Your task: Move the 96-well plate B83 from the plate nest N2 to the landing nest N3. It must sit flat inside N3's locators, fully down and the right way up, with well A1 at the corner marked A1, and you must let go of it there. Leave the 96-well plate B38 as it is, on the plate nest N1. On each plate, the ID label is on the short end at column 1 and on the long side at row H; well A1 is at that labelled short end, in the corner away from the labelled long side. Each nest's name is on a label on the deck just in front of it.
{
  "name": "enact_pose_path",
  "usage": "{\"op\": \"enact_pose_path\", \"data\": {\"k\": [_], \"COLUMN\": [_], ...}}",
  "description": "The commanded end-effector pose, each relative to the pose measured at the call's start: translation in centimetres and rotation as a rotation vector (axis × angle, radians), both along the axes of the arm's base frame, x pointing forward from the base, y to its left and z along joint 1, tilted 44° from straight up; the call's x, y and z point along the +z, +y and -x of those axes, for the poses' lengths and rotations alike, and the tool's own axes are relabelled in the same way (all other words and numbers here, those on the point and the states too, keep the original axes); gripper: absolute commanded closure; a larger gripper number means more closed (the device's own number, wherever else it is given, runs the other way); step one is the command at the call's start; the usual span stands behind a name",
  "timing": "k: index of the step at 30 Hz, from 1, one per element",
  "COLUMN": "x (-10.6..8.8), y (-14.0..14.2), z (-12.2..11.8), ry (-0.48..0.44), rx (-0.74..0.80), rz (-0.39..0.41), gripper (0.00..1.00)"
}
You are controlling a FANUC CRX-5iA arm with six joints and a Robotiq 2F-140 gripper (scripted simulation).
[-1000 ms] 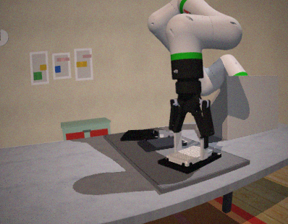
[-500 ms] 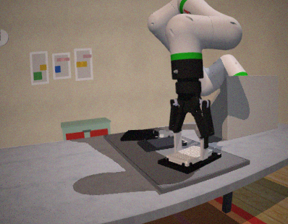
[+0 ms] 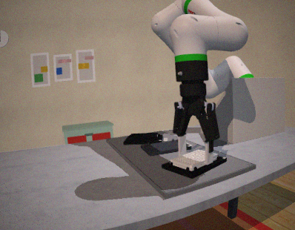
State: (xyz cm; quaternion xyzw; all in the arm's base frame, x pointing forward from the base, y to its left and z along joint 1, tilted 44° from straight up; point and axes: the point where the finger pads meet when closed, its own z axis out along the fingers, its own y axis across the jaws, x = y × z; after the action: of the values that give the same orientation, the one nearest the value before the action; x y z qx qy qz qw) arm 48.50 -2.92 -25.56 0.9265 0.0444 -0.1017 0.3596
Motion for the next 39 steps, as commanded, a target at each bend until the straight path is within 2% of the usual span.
{"op": "enact_pose_path", "data": {"k": [1, 14, 15, 39], "x": [0.0, 0.0, 0.0, 0.0], "y": [0.02, 0.02, 0.02, 0.02], "z": [-0.02, -0.02, -0.02, -0.02], "ry": [0.0, 0.0, 0.0, 0.0], "rx": [0.0, 0.0, 0.0, 0.0], "rz": [0.0, 0.0, 0.0, 0.0], "gripper": [0.34, 0.34, 1.0, 1.0]}}
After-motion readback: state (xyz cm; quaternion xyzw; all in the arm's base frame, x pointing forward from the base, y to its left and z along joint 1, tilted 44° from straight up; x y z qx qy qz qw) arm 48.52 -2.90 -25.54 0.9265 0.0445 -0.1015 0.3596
